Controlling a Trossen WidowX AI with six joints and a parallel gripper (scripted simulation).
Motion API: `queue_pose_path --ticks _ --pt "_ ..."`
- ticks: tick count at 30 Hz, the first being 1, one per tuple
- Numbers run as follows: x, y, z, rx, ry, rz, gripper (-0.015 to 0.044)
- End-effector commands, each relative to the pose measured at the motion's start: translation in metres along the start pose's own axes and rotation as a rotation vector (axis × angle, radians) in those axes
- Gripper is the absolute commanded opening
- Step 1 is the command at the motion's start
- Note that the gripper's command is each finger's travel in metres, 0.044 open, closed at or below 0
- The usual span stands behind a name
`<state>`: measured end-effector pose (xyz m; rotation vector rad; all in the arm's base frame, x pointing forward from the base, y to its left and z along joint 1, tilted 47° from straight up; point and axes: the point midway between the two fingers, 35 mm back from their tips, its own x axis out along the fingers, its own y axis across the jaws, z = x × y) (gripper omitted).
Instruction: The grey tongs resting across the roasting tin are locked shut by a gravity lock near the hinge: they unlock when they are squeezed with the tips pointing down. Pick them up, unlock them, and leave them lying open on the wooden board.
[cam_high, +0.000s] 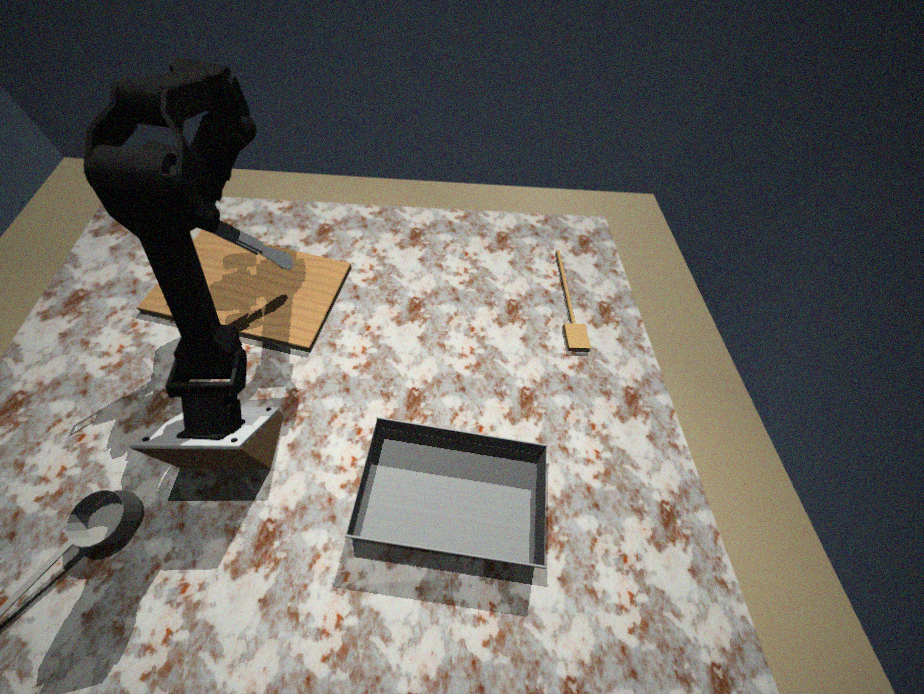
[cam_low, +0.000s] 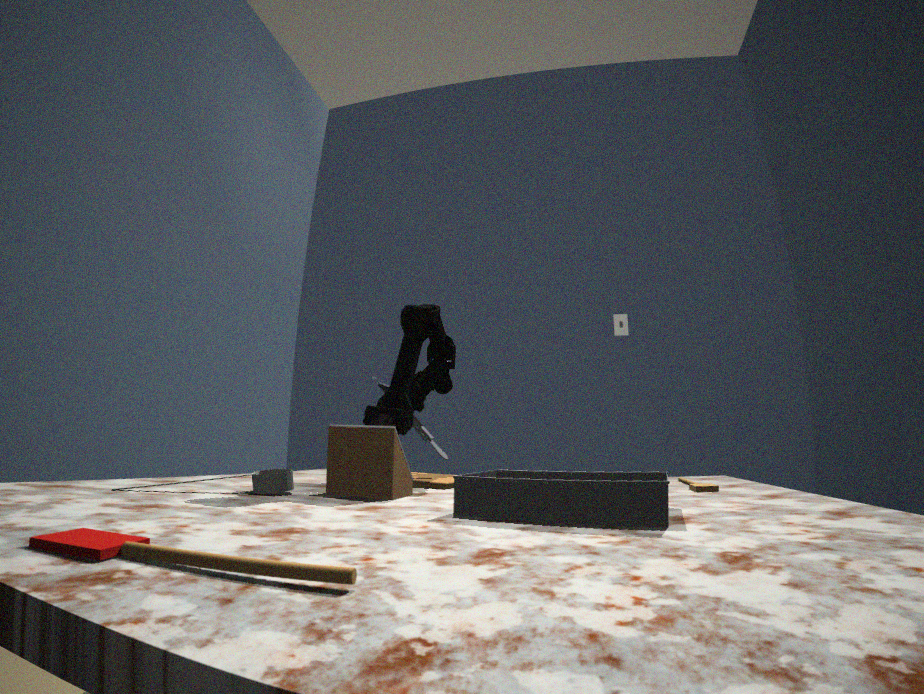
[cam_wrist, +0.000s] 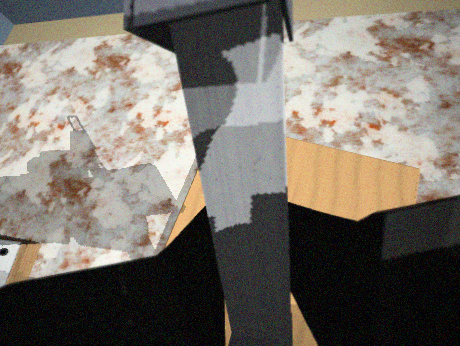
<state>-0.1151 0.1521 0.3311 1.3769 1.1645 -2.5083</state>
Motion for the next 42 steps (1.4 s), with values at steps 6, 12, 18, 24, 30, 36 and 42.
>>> queue_pose_path --ticks 6,12,18,24,30,36,42 --pt "-0.015 -0.009 0.008 -0.040 -0.104 -0.124 -0.0150" --pt "-0.023 -0.014 0.010 -0.064 -0.145 -0.196 -0.0150" --pt "-0.023 -0.014 0.010 -0.064 -0.145 -0.196 -0.0150" --pt "-0.023 -0.014 0.010 -0.064 -0.145 -0.196 -0.0150" --pt "-0.023 -0.014 0.010 -0.064 -0.145 -0.196 -0.0150" --pt "-0.023 -0.014 0.010 -0.064 -0.145 -0.196 -0.0150" --pt "-0.023 -0.014 0.010 -0.064 -0.145 -0.196 -0.0150"
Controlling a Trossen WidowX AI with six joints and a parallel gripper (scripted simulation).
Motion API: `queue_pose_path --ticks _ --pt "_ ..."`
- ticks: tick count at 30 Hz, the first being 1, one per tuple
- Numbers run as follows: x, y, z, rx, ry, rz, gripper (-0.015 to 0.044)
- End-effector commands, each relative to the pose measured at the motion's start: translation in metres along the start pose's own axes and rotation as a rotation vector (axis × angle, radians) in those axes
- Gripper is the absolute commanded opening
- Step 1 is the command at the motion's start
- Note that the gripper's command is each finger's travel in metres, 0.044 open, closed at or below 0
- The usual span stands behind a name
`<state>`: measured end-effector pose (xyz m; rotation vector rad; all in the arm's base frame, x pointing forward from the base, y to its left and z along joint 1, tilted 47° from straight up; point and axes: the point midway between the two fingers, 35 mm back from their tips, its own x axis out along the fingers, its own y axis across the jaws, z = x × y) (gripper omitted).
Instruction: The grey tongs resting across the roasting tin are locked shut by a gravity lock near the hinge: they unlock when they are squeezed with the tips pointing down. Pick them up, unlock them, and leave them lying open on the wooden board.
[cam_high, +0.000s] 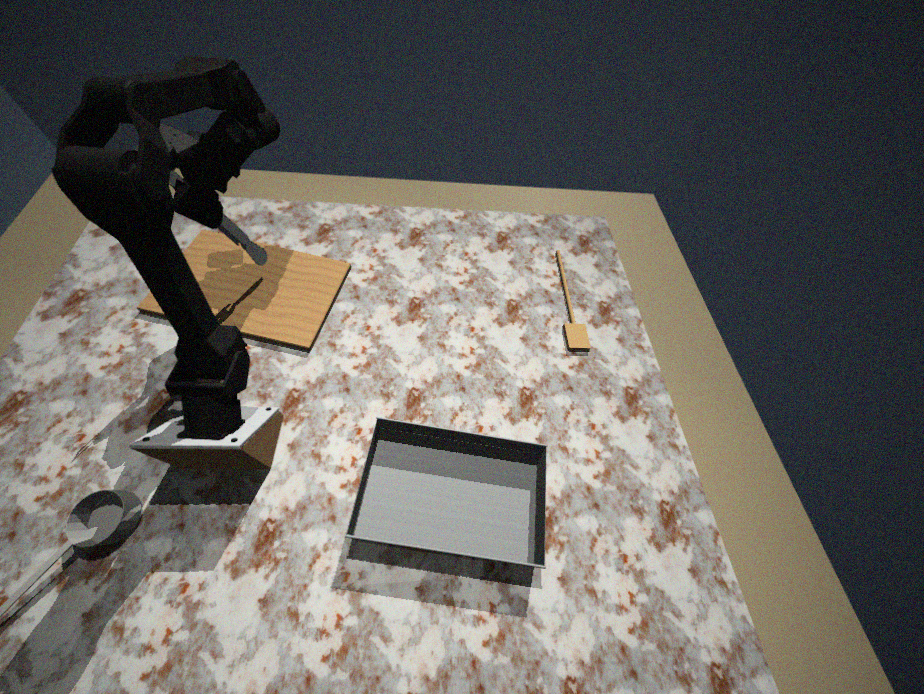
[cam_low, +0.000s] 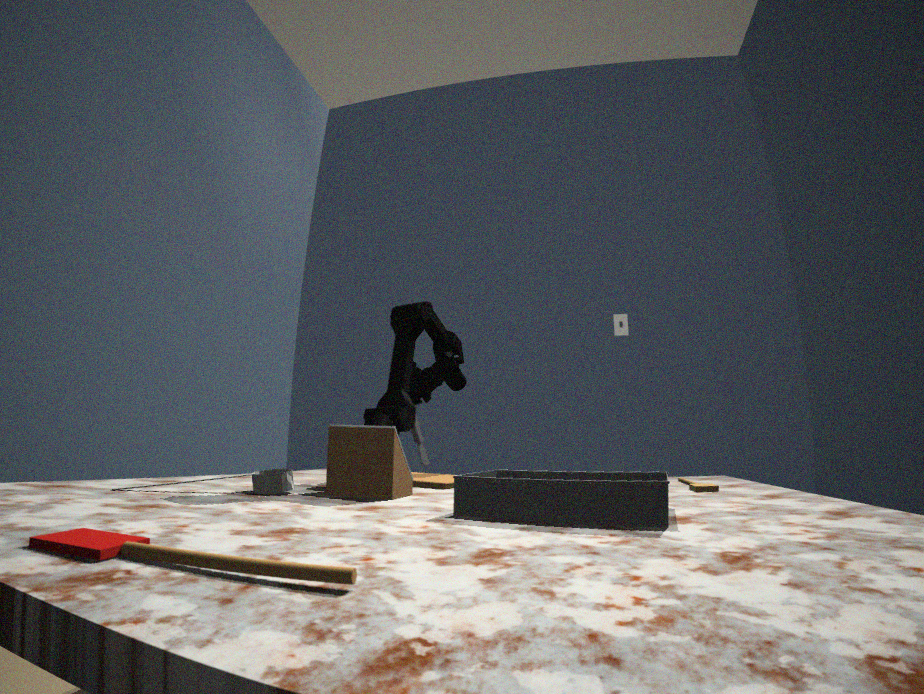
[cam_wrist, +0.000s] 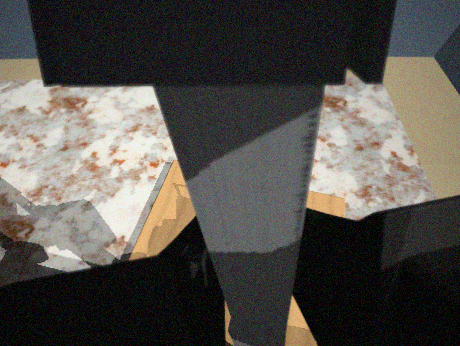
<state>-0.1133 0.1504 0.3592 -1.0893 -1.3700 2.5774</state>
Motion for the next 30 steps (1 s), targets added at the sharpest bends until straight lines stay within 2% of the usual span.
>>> queue_pose_path --ticks 1,12,30 --pt "0.000 0.000 0.002 -0.003 -0.008 -0.003 -0.0150" --pt "0.001 0.002 0.000 0.018 0.012 0.019 -0.0150" --pt "0.016 0.016 -0.010 0.080 0.170 0.170 -0.0150"
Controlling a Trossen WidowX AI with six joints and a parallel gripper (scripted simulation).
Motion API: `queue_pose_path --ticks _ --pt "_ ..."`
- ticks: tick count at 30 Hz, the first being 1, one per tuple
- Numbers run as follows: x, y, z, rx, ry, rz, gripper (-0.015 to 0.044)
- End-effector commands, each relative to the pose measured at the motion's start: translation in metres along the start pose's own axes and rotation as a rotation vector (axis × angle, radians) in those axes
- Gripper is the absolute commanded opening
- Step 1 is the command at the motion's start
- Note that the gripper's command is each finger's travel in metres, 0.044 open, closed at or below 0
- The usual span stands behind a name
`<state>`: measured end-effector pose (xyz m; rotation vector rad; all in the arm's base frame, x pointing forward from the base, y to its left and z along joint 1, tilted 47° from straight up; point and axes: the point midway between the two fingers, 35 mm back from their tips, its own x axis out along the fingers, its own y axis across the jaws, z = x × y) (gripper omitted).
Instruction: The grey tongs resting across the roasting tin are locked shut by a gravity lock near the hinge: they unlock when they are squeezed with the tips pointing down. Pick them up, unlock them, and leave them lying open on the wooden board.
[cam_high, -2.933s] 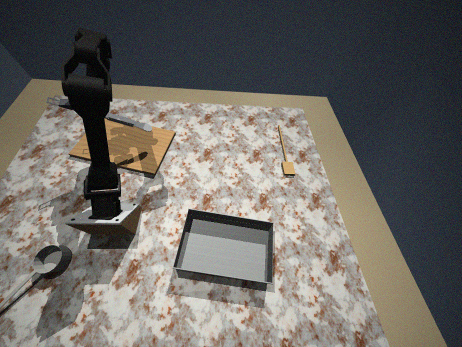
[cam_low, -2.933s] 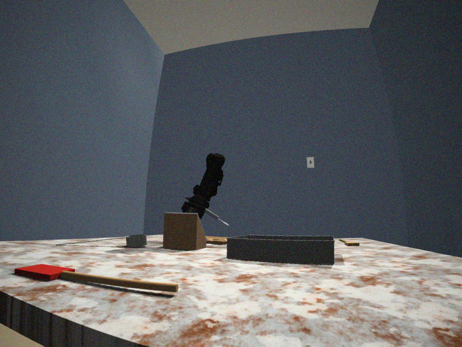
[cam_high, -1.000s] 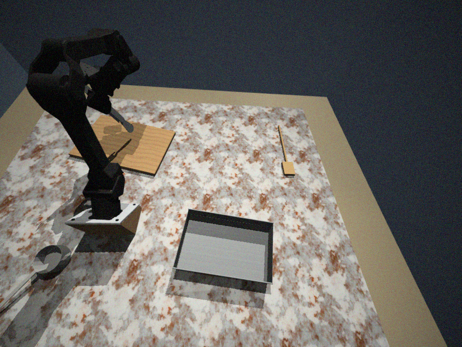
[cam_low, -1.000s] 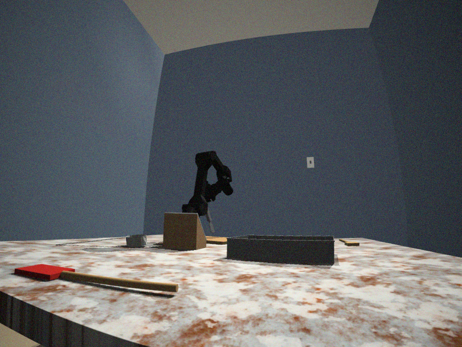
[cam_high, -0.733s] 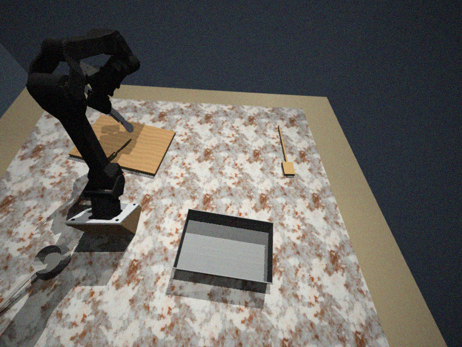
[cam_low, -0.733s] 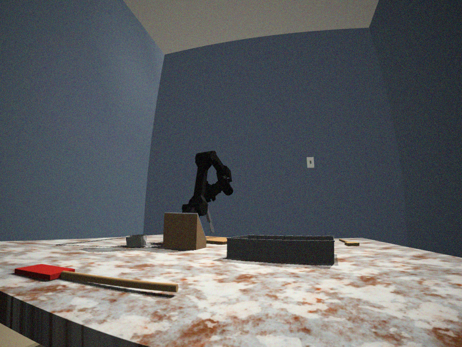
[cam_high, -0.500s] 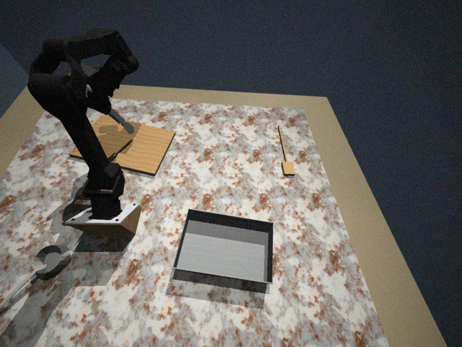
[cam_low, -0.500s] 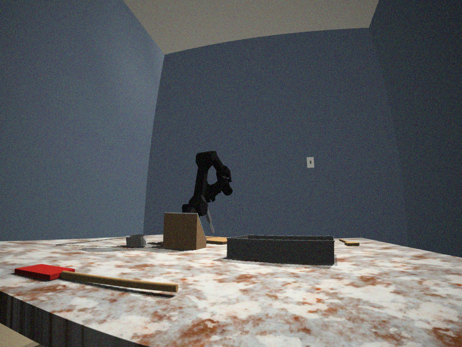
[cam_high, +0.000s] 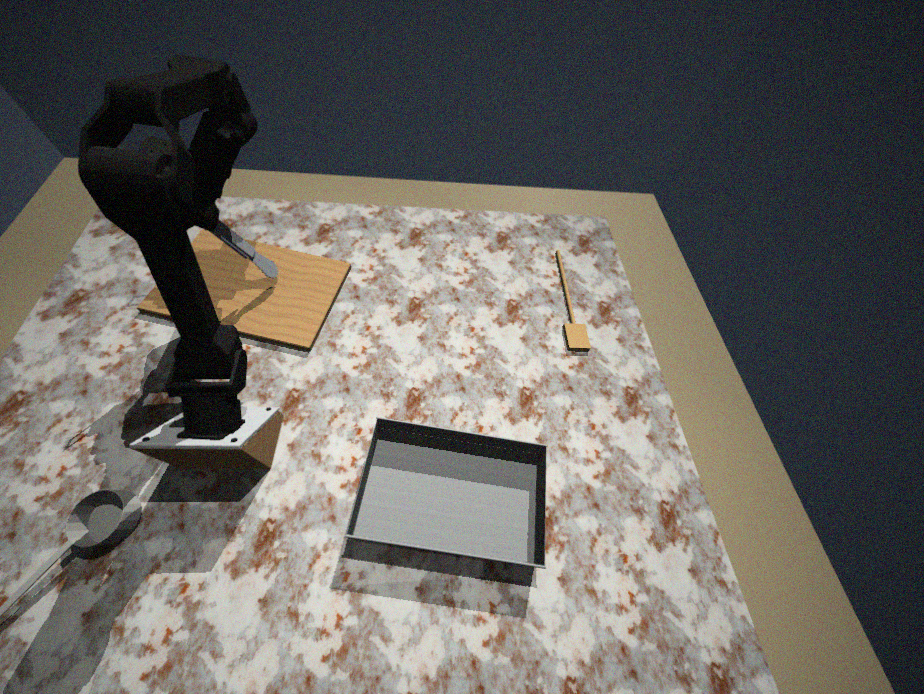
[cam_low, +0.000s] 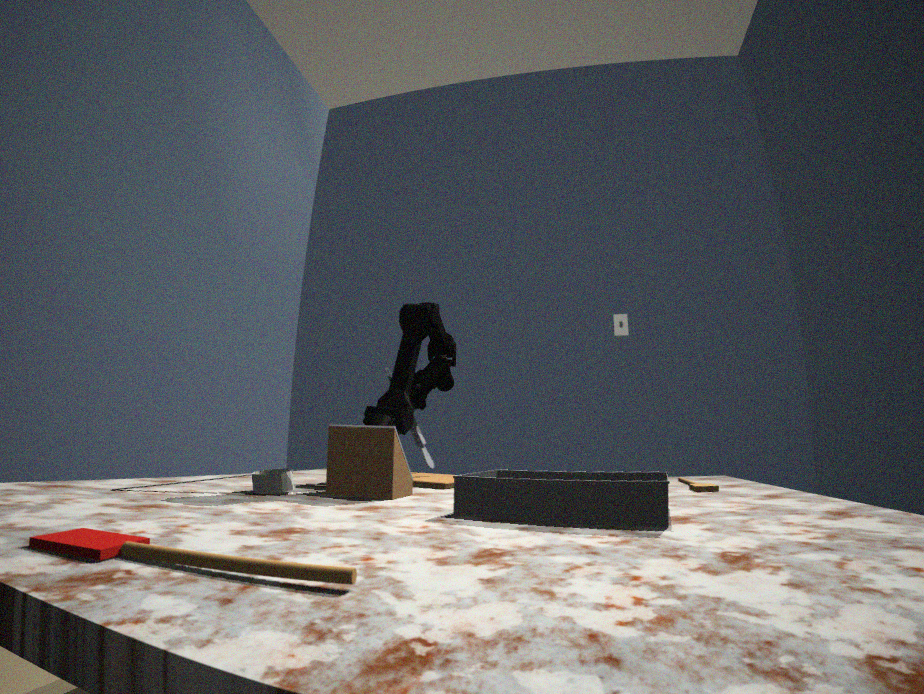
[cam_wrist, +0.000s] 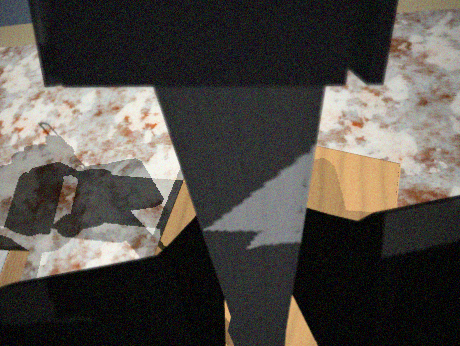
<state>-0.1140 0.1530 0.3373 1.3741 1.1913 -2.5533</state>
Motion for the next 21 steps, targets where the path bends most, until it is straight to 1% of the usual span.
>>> queue_pose_path --ticks 1,11,21 --pt "0.004 0.002 -0.001 0.008 0.038 0.032 -0.0150" --pt "0.013 0.008 -0.006 0.020 0.152 0.101 -0.0150" --pt "0.019 0.010 -0.010 0.019 0.274 0.133 -0.0150"
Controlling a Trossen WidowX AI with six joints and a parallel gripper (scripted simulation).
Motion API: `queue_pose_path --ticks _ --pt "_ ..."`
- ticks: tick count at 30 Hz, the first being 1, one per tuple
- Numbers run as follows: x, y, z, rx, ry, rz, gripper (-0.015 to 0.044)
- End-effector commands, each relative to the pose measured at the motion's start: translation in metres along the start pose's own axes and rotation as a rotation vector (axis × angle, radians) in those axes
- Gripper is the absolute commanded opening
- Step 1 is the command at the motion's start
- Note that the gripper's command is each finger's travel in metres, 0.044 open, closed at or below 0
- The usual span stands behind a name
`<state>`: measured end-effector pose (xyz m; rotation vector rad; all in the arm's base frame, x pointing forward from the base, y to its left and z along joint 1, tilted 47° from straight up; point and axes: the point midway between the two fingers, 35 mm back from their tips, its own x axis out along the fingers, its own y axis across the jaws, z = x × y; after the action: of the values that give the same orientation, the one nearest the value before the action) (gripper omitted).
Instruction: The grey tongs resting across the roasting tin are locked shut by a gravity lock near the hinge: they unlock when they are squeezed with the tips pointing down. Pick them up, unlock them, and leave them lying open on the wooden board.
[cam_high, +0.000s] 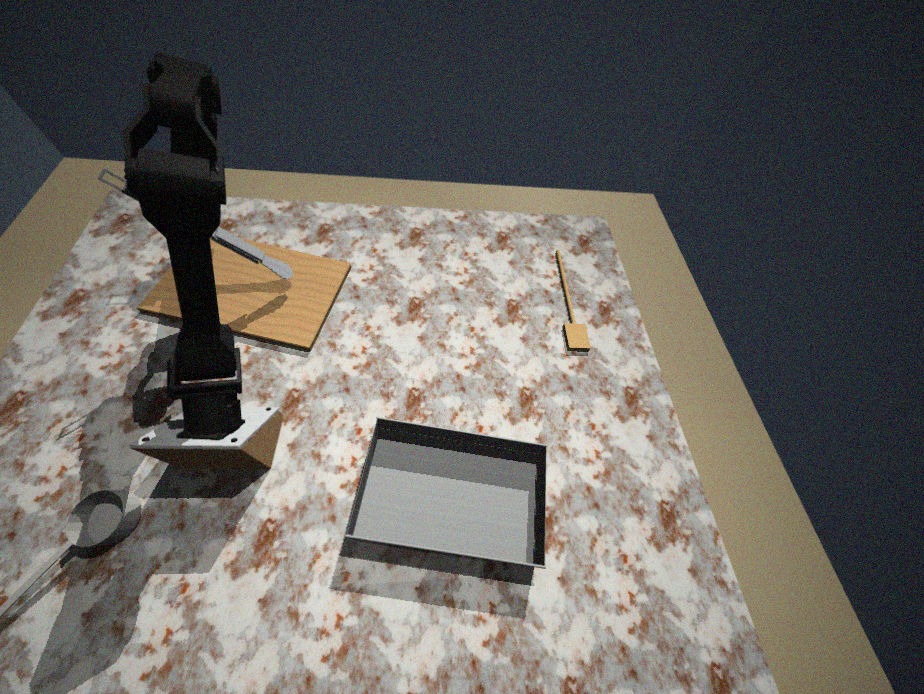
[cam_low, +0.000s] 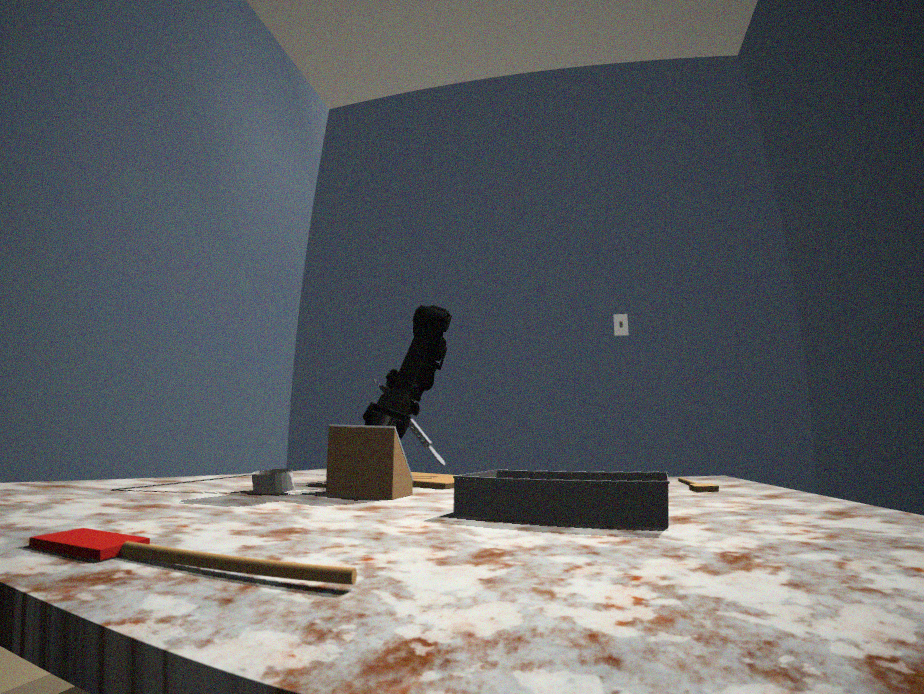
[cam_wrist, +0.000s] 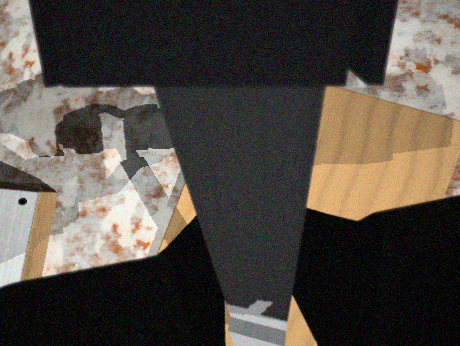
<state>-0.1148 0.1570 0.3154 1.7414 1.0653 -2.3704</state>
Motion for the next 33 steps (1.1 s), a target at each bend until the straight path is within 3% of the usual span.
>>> queue_pose_path --ticks 1,33 --pt "0.002 -0.001 0.000 0.001 0.046 0.003 -0.0150" --pt "0.001 -0.021 0.010 -0.014 0.392 -0.170 -0.0150"
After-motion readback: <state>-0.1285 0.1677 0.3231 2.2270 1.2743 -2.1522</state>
